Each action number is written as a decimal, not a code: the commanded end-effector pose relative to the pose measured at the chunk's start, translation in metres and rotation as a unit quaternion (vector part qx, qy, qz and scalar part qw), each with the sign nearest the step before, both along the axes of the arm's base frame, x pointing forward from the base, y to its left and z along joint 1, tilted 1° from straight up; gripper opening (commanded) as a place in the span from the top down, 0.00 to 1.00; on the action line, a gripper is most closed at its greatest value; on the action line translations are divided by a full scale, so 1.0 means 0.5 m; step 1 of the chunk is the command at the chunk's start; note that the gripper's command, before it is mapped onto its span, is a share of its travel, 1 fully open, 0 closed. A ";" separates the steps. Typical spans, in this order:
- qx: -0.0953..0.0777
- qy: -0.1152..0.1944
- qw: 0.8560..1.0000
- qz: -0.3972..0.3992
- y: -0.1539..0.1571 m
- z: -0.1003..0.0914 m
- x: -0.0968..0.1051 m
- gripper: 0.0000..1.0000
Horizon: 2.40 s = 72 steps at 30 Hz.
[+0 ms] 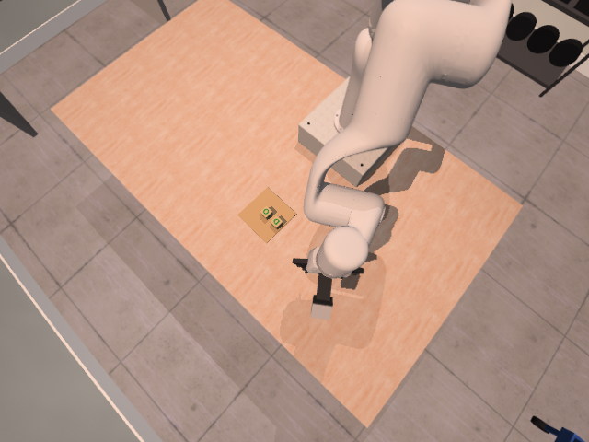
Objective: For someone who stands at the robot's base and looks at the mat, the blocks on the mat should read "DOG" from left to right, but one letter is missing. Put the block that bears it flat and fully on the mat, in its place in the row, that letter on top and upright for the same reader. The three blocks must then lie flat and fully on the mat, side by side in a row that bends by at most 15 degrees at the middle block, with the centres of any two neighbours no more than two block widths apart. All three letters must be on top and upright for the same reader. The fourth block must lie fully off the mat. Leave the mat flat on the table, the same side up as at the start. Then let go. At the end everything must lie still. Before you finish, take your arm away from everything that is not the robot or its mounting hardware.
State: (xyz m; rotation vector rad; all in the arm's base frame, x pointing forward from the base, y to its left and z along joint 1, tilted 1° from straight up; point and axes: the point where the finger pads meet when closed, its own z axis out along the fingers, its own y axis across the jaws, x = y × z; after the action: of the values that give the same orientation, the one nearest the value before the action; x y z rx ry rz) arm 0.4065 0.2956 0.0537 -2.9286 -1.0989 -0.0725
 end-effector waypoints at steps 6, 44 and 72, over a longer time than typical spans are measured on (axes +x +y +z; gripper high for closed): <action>0.024 -0.037 0.997 0.068 0.111 -0.057 0.040 0.00; 0.024 -0.037 0.997 0.068 0.111 -0.057 0.040 0.00; 0.011 -0.006 0.998 -0.061 0.084 -0.052 0.024 0.00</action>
State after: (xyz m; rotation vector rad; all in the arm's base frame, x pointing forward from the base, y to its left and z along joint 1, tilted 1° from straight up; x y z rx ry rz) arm 0.4200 0.3405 0.0251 -2.9335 -1.0311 -0.1287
